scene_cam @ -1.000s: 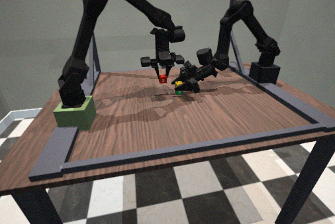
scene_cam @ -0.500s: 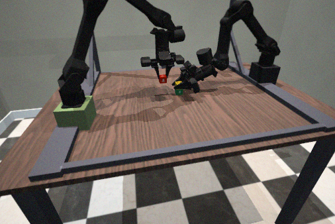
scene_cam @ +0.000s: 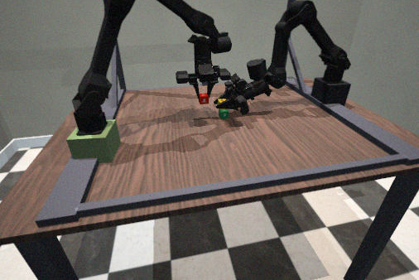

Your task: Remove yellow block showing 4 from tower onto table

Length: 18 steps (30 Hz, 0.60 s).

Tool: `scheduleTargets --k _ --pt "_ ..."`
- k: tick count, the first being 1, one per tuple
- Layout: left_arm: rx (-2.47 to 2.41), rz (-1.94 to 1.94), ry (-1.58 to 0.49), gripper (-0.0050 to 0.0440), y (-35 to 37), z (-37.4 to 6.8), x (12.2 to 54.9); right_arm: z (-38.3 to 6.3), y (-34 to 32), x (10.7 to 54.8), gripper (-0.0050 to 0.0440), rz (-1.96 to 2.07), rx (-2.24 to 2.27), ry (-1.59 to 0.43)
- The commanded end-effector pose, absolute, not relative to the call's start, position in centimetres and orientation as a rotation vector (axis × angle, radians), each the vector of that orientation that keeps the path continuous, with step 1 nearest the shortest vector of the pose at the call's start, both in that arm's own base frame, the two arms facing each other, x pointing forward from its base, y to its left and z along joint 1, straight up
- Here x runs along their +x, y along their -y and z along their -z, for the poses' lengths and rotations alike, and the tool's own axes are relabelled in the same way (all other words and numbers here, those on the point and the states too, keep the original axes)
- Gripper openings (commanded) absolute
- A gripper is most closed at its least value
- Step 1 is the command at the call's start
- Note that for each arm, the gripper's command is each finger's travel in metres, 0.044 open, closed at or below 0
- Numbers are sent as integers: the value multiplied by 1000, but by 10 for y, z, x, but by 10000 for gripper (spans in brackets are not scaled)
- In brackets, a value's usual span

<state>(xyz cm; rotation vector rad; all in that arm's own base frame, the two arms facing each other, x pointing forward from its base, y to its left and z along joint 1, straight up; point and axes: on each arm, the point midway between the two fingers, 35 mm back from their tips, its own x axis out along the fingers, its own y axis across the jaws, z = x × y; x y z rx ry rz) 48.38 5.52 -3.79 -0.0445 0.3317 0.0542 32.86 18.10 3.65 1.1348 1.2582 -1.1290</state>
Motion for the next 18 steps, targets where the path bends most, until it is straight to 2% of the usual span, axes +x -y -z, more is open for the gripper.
scheduleTargets --k 1,10,18 --pt "-54 -53 -311 -1 -55 33 484 -44 -182 331 -50 1109 1151 -1248" --pt "-41 -52 -315 -5 -56 27 467 -44 -182 331 -50 1109 1151 -1248" --pt "-29 -52 -342 -50 -55 27 437 -44 -182 331 -50 1109 1151 -1248"
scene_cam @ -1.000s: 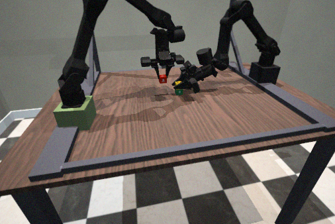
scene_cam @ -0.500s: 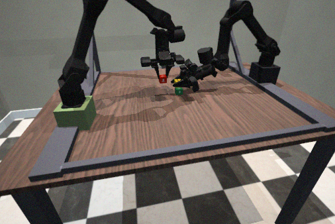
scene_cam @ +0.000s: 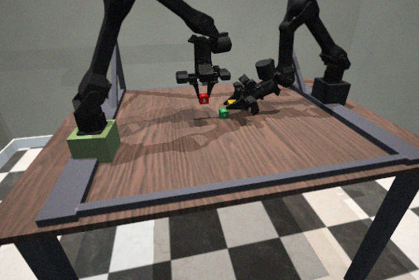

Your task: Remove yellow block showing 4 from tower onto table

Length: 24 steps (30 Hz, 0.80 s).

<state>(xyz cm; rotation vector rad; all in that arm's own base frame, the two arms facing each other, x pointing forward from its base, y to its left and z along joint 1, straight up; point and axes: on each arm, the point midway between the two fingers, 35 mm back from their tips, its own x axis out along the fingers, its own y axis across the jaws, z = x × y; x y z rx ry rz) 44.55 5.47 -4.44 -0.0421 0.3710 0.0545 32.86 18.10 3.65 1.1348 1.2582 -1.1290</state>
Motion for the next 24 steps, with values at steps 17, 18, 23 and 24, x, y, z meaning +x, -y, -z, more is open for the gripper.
scheduleTargets --k 17,18,23,24 --pt "-5 -48 -405 -50 -50 24 368 -44 -182 331 -50 1109 1151 -1248" --pt "-4 -48 -407 -50 -50 24 366 -44 -182 331 -50 1109 1151 -1248" --pt "-5 -44 -434 -50 -49 38 362 -44 -182 331 -50 1109 1151 -1248" --pt "-2 -43 -429 -50 -50 41 365 -44 -182 331 -50 1109 1151 -1248"
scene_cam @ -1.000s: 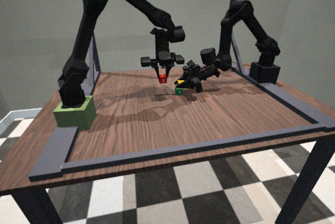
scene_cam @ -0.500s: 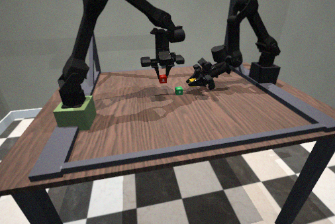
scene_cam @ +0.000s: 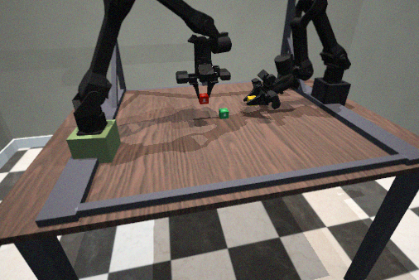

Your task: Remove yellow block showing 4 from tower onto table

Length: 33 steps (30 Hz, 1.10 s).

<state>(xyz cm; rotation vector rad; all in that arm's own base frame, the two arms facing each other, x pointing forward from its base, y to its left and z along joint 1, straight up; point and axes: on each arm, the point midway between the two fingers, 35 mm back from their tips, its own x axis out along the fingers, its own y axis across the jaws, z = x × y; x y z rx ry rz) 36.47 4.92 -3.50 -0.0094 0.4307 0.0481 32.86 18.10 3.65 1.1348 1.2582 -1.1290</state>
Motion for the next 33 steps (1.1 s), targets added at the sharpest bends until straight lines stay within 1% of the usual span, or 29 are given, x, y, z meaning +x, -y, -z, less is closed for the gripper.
scheduleTargets --k 1,5,9,10,20,24,26,28,31,33 --pt "1 -42 -431 -50 -50 47 366 -44 -182 331 -50 1109 1151 -1248" --pt "9 -35 -443 -50 -50 68 365 -44 -182 331 -50 1109 1151 -1248" --pt "10 -33 -446 -50 -50 71 364 -44 -182 331 -50 1109 1151 -1248" --pt "10 -33 -445 24 -50 70 365 -44 -182 331 -50 1109 1151 -1248" --pt "9 -35 -441 264 -50 69 365 -44 -182 331 -50 1109 1151 -1248" --pt "12 -35 -436 360 -51 54 354 -44 -182 331 -50 1109 1151 -1248" --pt "12 -35 -436 360 -51 54 354 -44 -182 331 -50 1109 1151 -1248" --pt "11 -35 -439 400 -51 41 338 -44 -182 331 -50 1109 1151 -1248" --pt "11 -34 -444 400 -49 26 316 -44 -182 331 -50 1109 1151 -1248" --pt "11 -34 -445 400 -49 21 310 -44 -182 331 -50 1109 1151 -1248"
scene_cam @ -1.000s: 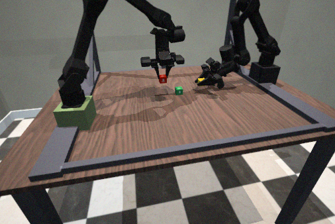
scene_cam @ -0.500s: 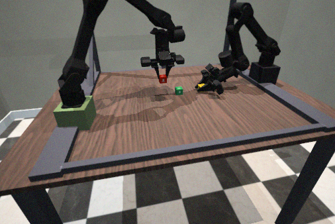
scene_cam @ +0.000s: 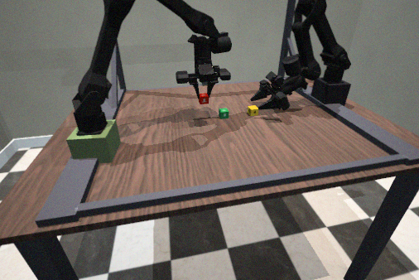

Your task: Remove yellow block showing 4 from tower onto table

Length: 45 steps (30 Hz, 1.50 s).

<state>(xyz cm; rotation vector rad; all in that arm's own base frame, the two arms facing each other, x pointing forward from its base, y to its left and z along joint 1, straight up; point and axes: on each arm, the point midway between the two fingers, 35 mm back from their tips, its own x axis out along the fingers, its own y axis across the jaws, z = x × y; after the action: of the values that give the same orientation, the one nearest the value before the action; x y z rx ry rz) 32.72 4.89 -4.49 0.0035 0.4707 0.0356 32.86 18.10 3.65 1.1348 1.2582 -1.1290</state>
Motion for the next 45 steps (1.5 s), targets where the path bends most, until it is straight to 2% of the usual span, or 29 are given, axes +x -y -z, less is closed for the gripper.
scheduleTargets --k 1,10,22,29,34,45 --pt "11 -34 -445 400 -49 21 309 -44 -182 331 -50 1109 1151 -1248" --pt "7 -35 -451 400 -48 23 309 -41 -183 339 -50 1115 1144 -1251" --pt "7 -35 -451 400 -48 23 309 -43 -189 410 -50 1112 1147 -1248" --pt "7 -35 -451 400 -48 23 309 -39 -191 412 -50 1110 1145 -1249" --pt "7 -35 -451 400 -48 23 309 -11 -189 407 -50 1127 1133 -1256" --pt "7 -35 -451 400 -48 23 309 -21 -190 411 -50 1106 1153 -1244"
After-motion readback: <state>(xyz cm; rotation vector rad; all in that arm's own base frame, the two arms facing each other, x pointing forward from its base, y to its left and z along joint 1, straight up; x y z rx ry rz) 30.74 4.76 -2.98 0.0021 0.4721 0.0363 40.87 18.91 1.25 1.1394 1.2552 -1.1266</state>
